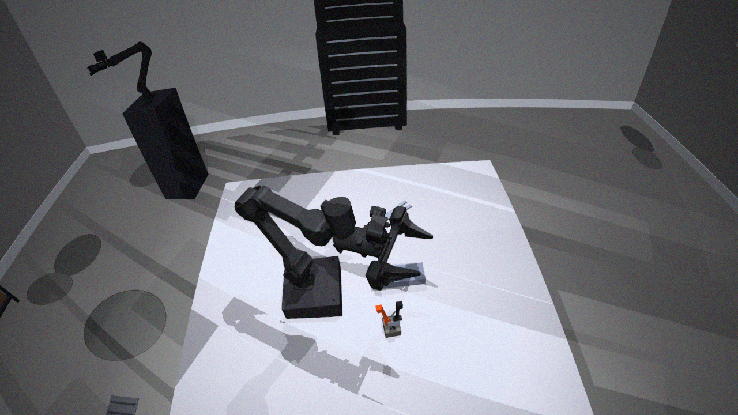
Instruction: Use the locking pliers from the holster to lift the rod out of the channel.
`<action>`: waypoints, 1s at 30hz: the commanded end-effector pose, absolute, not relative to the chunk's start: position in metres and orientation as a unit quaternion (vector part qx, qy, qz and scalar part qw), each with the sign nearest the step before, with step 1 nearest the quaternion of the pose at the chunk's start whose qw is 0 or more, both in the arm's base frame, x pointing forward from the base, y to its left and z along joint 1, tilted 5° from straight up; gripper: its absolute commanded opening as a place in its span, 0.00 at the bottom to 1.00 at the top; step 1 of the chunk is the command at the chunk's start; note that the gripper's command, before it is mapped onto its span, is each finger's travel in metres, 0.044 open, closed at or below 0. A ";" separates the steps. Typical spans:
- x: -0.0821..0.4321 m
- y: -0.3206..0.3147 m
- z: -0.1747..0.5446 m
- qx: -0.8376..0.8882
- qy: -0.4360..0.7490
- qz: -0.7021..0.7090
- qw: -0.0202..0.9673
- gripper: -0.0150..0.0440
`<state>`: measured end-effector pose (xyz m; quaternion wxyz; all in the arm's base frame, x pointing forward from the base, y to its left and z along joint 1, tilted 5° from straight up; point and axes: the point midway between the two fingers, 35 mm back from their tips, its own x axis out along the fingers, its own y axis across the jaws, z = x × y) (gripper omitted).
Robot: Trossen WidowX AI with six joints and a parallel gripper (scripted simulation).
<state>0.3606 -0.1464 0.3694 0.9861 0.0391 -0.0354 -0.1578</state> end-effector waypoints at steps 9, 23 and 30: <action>0.316 0.000 0.323 0.000 -0.025 0.000 1.000 1.00; 0.339 0.015 0.170 0.316 0.369 -0.120 0.866 1.00; 0.297 0.019 0.102 0.416 0.526 -0.334 0.662 1.00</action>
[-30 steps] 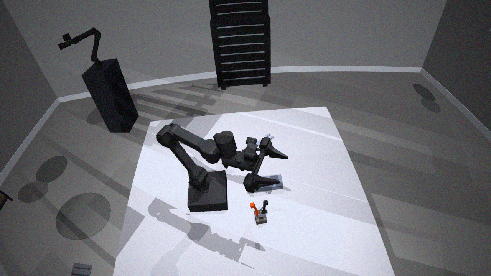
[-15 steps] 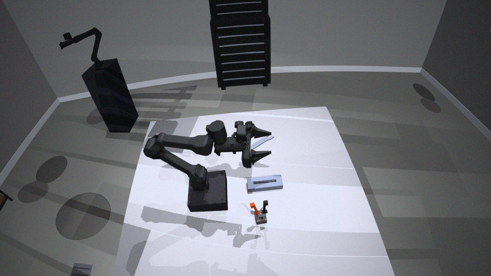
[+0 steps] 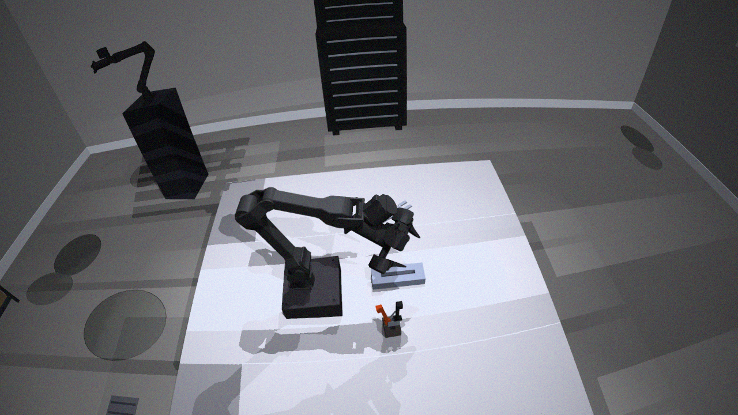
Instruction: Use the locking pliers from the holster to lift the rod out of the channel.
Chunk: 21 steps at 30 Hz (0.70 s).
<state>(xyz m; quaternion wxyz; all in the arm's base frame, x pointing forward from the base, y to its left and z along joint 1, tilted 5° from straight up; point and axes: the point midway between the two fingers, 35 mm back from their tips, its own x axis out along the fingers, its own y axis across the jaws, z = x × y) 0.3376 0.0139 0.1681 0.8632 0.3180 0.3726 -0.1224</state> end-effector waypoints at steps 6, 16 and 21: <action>0.269 0.019 0.085 0.422 0.559 -0.461 0.545 1.00; 0.269 0.019 0.085 0.422 0.559 -0.461 0.545 1.00; 0.267 0.020 0.085 0.422 0.559 -0.461 0.545 1.00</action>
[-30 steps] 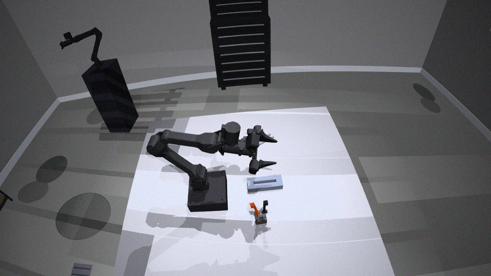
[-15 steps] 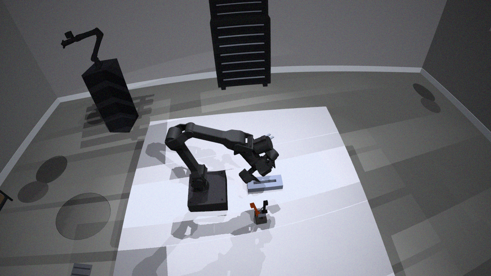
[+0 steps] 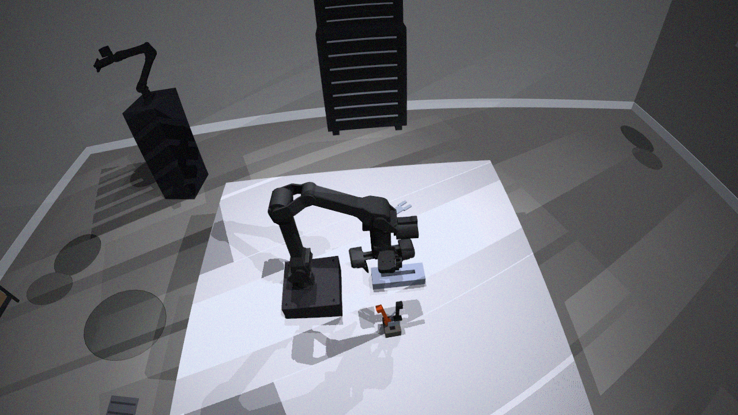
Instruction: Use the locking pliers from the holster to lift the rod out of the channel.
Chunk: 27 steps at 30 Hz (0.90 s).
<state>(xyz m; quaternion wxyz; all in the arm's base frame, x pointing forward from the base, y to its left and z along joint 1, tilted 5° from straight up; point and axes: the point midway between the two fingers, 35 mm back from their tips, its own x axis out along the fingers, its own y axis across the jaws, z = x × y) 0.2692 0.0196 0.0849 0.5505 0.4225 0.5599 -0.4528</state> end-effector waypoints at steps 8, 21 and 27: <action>0.269 -0.002 0.085 0.422 0.558 -0.461 0.545 1.00; 0.280 -0.056 0.083 0.420 0.557 -0.463 0.547 1.00; 0.285 -0.080 0.080 0.420 0.556 -0.463 0.547 1.00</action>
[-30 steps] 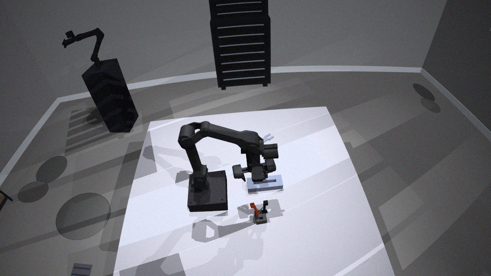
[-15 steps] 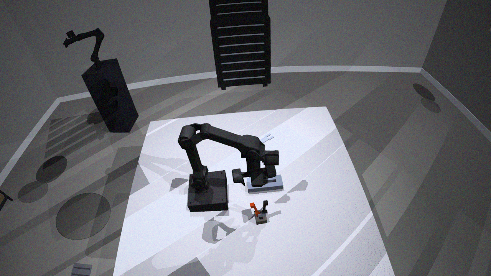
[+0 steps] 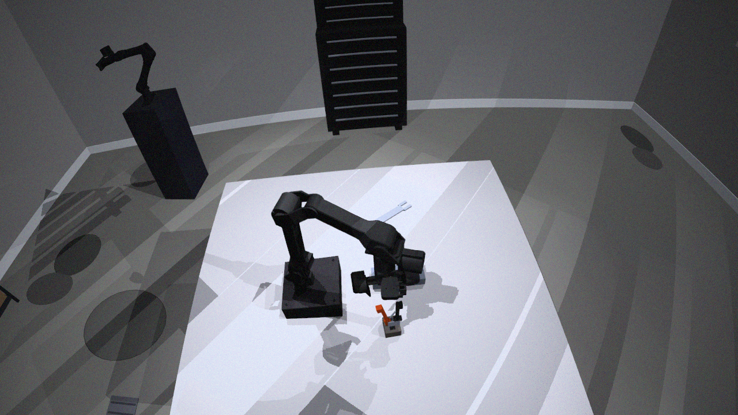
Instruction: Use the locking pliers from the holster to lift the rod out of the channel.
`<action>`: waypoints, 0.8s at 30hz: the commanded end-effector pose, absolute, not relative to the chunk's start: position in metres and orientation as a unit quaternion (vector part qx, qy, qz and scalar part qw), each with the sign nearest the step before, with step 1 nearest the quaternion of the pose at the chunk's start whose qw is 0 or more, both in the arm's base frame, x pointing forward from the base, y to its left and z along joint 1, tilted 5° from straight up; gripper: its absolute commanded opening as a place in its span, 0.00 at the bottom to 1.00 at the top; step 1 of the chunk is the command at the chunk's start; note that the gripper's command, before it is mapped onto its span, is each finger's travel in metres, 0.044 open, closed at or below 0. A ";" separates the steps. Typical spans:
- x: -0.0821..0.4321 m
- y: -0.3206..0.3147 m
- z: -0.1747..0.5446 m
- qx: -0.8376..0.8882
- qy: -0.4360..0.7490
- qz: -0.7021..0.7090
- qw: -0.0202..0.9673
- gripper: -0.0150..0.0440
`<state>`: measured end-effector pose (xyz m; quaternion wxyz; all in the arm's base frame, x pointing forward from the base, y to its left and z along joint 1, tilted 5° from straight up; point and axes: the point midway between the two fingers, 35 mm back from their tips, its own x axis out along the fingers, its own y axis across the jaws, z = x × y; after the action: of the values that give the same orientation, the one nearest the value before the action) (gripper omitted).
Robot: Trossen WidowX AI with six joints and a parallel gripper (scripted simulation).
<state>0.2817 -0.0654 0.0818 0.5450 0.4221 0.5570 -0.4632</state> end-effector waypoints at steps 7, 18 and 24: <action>0.286 -0.083 0.079 0.420 0.556 -0.463 0.547 1.00; 0.294 -0.121 0.081 0.419 0.555 -0.464 0.548 1.00; 0.295 -0.123 0.081 0.419 0.555 -0.464 0.548 1.00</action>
<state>0.2939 -0.1197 0.0807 0.5472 0.4222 0.5533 -0.4650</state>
